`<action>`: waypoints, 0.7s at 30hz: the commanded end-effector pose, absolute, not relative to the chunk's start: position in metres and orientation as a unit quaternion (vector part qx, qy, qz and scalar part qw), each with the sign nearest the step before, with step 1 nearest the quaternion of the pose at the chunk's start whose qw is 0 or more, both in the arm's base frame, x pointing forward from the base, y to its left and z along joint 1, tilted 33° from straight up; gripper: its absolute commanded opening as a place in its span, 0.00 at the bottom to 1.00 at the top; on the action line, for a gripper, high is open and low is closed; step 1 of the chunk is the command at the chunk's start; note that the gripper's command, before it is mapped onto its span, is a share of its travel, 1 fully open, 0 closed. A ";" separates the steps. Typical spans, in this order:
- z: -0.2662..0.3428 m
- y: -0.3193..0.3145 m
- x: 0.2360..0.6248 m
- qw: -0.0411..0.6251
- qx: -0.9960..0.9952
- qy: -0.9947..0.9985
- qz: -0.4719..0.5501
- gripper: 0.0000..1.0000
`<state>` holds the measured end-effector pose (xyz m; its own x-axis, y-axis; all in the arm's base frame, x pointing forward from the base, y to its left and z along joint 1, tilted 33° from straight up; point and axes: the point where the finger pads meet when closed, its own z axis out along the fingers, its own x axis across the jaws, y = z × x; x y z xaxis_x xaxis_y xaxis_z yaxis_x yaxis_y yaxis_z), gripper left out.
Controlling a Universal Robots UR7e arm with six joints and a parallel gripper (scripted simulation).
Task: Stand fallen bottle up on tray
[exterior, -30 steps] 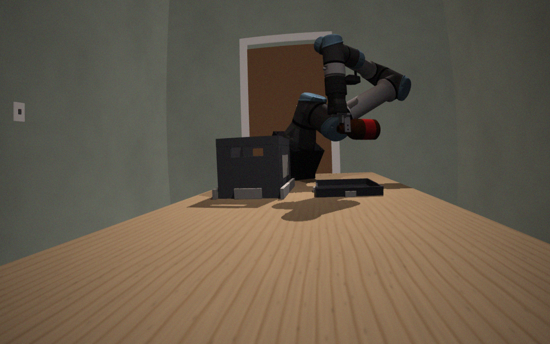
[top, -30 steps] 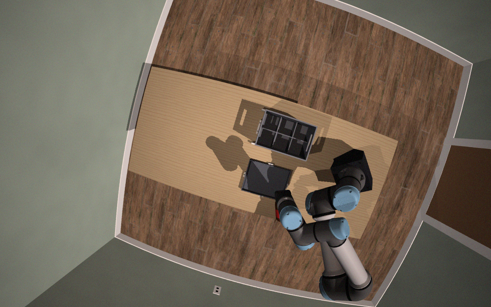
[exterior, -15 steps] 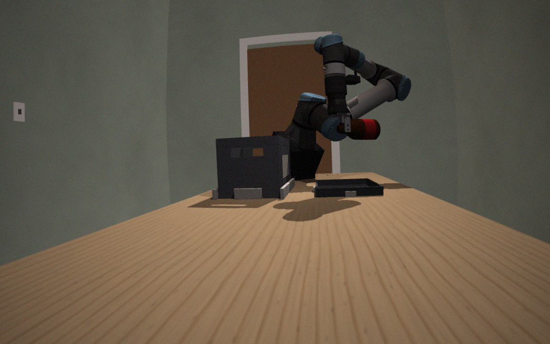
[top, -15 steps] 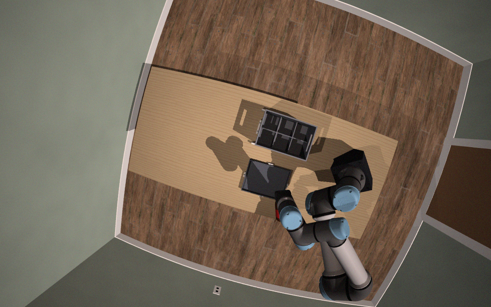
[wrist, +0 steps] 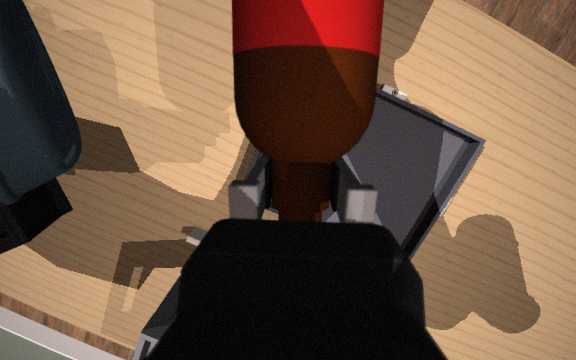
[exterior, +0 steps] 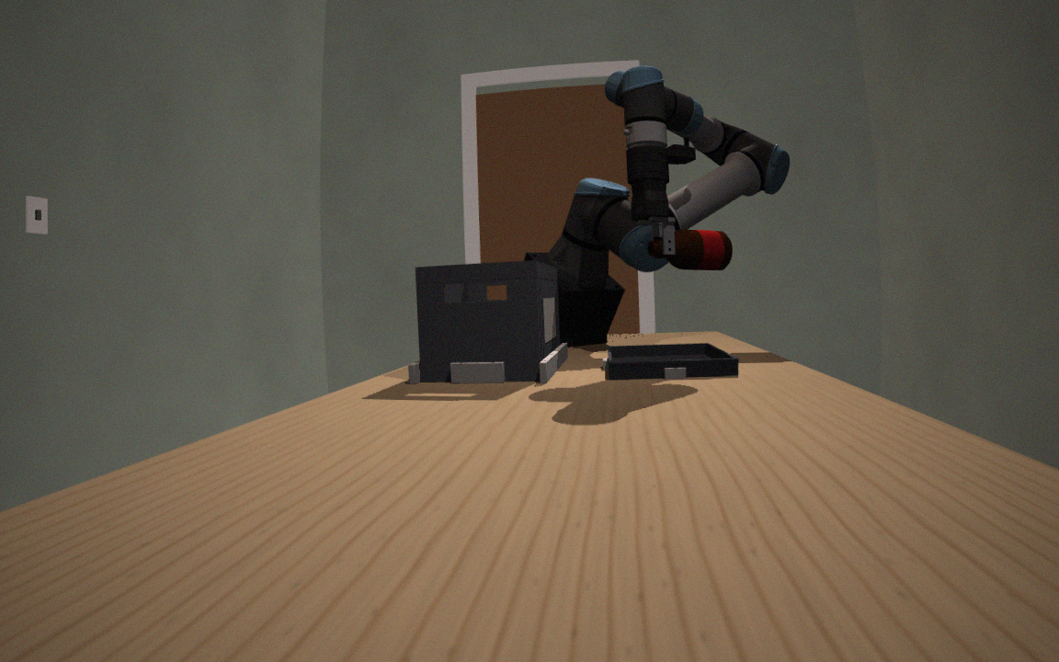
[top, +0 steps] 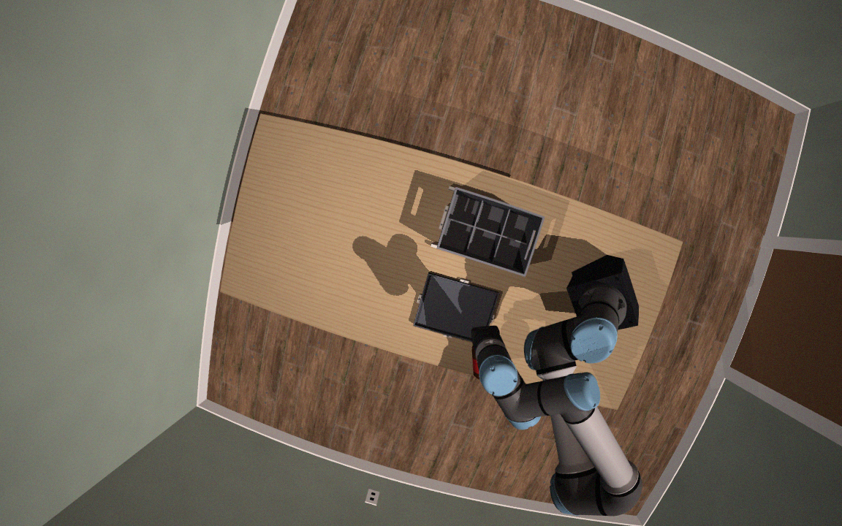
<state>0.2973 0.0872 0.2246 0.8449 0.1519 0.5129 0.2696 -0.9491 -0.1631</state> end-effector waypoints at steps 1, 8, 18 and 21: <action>0.224 0.087 0.297 0.104 -0.955 -0.109 -0.254 0.00; 0.223 0.087 0.297 0.087 -0.957 -0.105 -0.254 0.00; 0.224 0.088 0.297 0.055 -0.959 -0.095 -0.260 0.00; 0.225 0.088 0.297 0.049 -0.959 -0.092 -0.263 0.00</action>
<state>0.2968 0.0876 0.2243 0.8449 0.1526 0.5127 0.2145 -0.9747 -0.0634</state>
